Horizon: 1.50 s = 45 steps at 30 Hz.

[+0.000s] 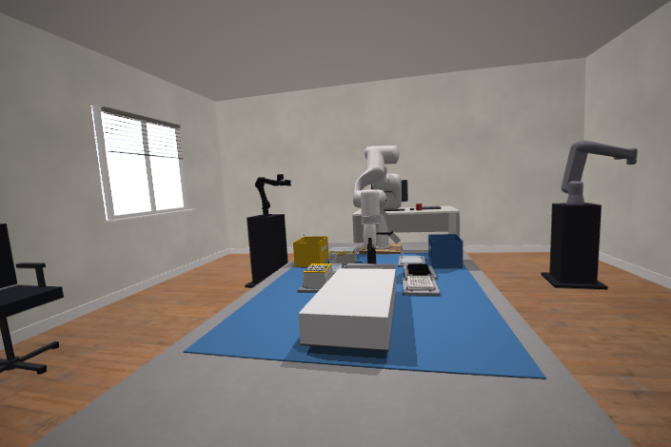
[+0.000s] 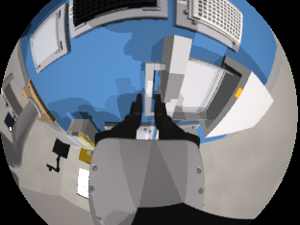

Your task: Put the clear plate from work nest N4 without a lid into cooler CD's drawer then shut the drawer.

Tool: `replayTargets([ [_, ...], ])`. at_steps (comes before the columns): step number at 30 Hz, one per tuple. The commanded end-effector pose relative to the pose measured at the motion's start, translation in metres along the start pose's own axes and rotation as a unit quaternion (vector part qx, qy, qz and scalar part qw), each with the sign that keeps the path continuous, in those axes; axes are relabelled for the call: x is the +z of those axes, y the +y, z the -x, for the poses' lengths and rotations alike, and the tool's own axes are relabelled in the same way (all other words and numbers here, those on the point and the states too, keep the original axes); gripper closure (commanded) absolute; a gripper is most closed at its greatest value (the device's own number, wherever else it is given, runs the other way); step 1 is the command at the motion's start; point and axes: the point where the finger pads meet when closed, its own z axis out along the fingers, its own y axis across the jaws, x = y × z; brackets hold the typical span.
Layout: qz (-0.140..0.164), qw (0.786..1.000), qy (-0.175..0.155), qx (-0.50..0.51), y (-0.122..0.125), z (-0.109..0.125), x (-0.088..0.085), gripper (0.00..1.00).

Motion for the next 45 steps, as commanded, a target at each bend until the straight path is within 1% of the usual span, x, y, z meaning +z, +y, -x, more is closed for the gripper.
replayTargets([
  [1,-0.032,0.999,0.0,0.001,-0.0233,0.0008,0.022,0.79],
  [24,-0.032,0.999,0.0,0.001,-0.0233,0.0008,0.022,0.79],
  [27,-0.032,0.999,0.0,0.001,-0.0282,0.0008,0.0217,0.79],
  [45,-0.032,0.999,0.0,0.001,-0.0285,0.0008,0.0217,0.79],
])
